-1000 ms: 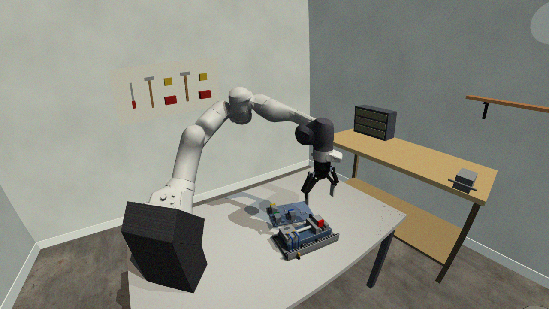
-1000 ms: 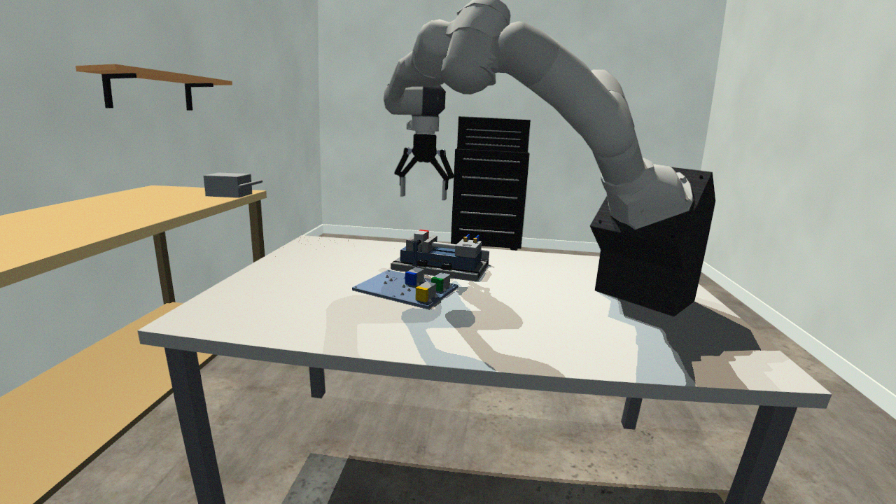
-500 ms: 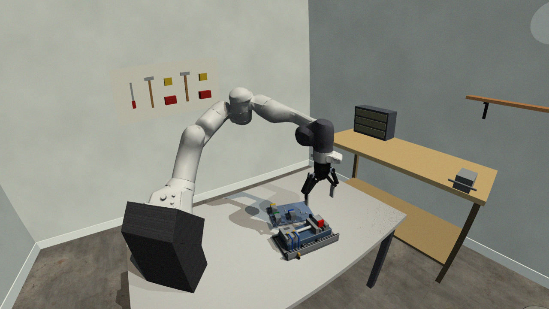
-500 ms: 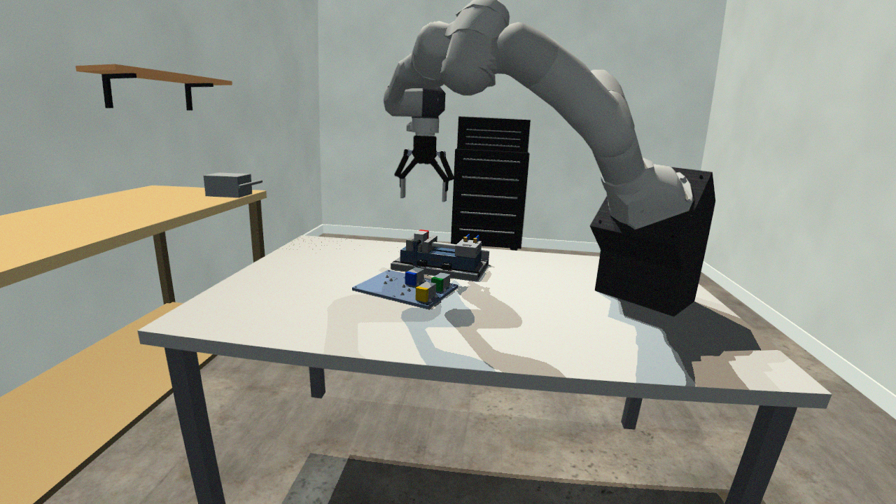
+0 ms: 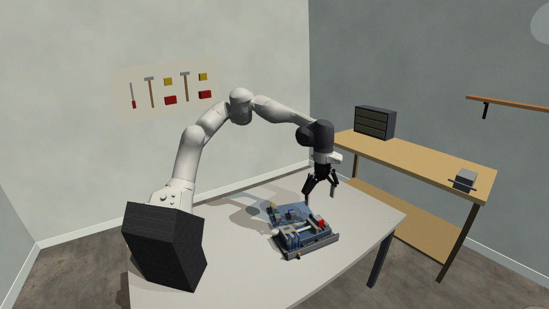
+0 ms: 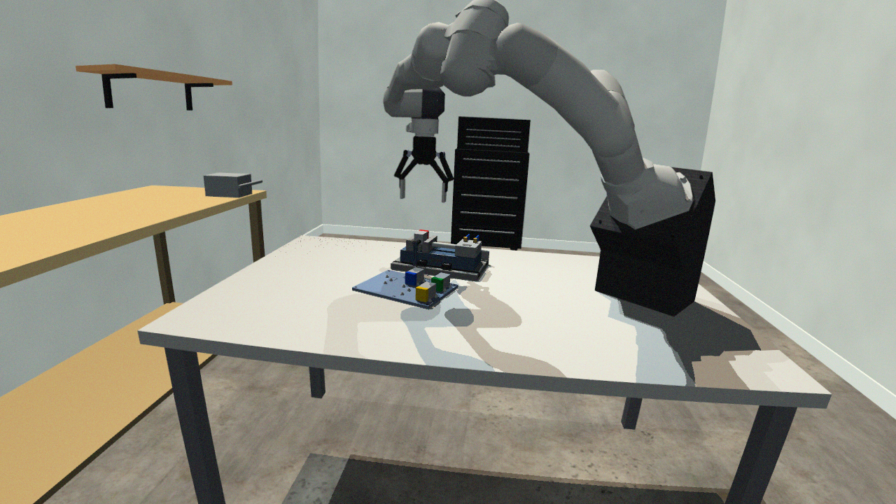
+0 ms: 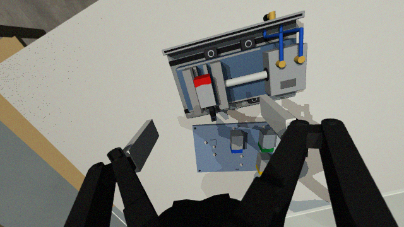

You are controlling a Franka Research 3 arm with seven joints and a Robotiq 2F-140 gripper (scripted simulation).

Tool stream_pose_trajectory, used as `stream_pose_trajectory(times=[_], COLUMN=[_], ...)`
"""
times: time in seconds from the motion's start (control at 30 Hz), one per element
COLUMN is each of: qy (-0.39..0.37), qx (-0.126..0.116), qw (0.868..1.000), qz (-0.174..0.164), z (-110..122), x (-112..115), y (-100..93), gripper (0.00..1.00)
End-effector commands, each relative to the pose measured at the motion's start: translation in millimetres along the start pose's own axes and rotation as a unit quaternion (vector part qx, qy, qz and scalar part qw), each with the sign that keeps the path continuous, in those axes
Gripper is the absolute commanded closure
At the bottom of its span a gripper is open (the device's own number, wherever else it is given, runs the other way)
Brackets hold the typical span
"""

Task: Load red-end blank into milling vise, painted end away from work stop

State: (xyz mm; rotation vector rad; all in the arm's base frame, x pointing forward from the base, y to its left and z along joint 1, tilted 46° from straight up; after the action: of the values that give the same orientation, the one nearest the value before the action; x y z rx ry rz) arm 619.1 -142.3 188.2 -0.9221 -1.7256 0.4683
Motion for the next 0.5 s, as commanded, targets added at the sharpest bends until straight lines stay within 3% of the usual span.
stream_pose_trajectory(times=[0.0,0.47], qy=[0.000,0.002], qx=[0.000,-0.001], qw=[1.000,1.000], qz=[0.000,0.000], z=[-0.4,-1.9], x=[0.1,0.5], y=[0.4,2.4], gripper=[0.00,0.00])
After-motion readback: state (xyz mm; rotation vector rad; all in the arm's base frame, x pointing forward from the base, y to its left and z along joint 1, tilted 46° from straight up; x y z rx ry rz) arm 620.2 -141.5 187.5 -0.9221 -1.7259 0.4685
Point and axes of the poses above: the point where the finger pads meet when closed, its own y axis out along the fingers, its own z axis across the jaws, x = y × z, the point moved 6 cm from there along -y, back along the fingers, and after that the axes turned 2 degrees about y, right-handed, at the moved point
